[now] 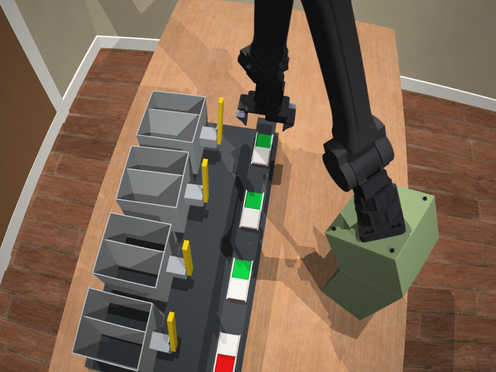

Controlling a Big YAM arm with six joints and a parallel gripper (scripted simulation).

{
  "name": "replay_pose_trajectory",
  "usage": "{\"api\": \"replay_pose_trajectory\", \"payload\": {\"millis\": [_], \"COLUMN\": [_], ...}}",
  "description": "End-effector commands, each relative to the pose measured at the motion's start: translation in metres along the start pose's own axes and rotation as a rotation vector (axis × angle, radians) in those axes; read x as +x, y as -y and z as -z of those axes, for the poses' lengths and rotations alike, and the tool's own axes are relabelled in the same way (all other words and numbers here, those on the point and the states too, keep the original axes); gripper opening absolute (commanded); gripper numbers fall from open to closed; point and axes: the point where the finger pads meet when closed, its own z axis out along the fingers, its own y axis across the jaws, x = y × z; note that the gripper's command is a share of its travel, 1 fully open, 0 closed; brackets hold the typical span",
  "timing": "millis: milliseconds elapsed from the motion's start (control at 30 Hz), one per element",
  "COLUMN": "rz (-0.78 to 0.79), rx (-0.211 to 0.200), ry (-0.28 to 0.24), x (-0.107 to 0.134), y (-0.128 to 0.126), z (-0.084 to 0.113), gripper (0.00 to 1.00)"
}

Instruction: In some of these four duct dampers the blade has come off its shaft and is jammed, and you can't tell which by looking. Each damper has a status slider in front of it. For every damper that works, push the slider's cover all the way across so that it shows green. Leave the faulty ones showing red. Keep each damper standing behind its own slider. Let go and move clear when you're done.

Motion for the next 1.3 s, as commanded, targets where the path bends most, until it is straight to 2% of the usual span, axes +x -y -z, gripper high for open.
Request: {"api": "replay_pose_trajectory", "payload": {"millis": [0,167,300,400,1267], "rz": [0.001,0.003,0.011,0.001,0.001], "rx": [0.010,0.010,0.008,0.022,0.023], "ry": [-0.008,-0.008,-0.013,-0.029,-0.030], "x": [0.003,0.003,0.006,0.009,0.010], "y": [0.006,0.006,0.003,0.008,0.008], "z": [0.016,0.031,0.034,0.028,0.028], "gripper": [1.00,1.00,1.00,1.00,1.00]}}
